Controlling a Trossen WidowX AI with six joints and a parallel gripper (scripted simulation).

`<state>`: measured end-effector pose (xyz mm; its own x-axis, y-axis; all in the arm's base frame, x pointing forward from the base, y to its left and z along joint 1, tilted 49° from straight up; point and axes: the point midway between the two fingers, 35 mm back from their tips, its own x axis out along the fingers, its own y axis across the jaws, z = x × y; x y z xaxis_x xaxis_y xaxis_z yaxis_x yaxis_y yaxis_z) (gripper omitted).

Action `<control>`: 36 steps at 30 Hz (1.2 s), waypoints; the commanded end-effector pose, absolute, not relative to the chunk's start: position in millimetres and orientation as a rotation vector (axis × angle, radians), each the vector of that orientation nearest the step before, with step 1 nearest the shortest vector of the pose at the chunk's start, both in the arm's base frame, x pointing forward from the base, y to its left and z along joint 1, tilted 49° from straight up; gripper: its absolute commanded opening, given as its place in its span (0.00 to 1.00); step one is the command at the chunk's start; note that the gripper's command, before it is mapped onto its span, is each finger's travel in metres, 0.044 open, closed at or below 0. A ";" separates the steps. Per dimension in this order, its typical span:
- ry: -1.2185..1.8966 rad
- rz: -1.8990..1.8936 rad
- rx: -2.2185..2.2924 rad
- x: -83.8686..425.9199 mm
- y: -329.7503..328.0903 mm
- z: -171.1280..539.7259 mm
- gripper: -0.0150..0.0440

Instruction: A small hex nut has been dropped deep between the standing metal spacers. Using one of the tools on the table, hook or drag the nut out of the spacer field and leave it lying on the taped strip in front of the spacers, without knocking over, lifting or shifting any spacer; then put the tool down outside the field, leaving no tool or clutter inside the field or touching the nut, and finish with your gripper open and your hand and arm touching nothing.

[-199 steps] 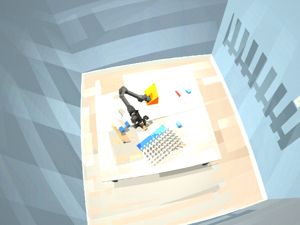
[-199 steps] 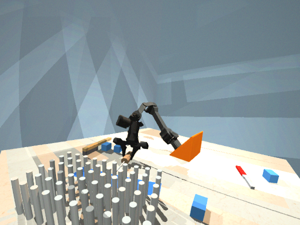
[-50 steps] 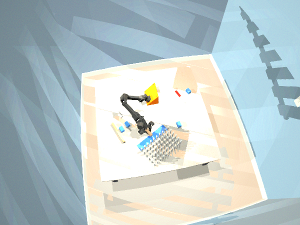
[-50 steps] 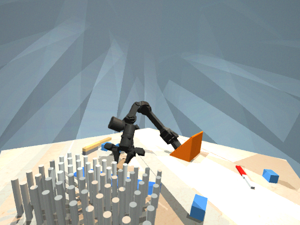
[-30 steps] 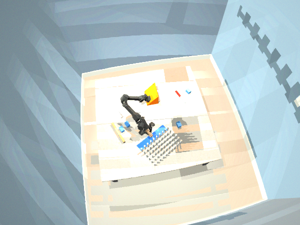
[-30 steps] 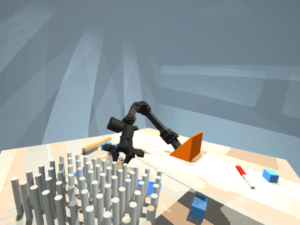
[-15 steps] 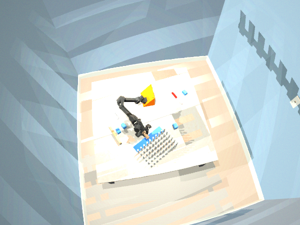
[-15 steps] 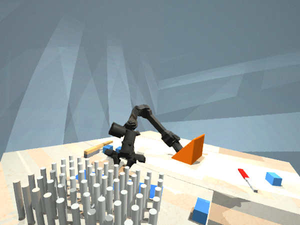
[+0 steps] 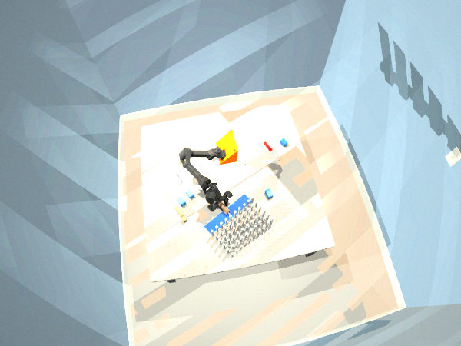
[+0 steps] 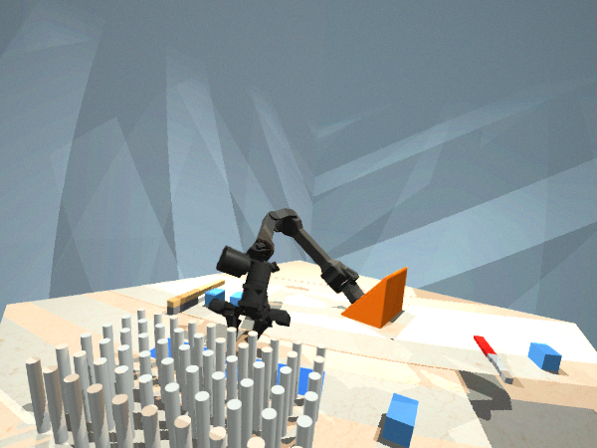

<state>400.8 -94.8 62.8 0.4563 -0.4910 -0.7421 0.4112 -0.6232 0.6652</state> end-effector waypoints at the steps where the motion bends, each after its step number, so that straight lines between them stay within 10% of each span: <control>1: -0.063 -1.299 1.825 399.4 -95.0 62.4 0.25; 36: -0.063 -1.298 1.825 381.0 -99.2 71.6 0.25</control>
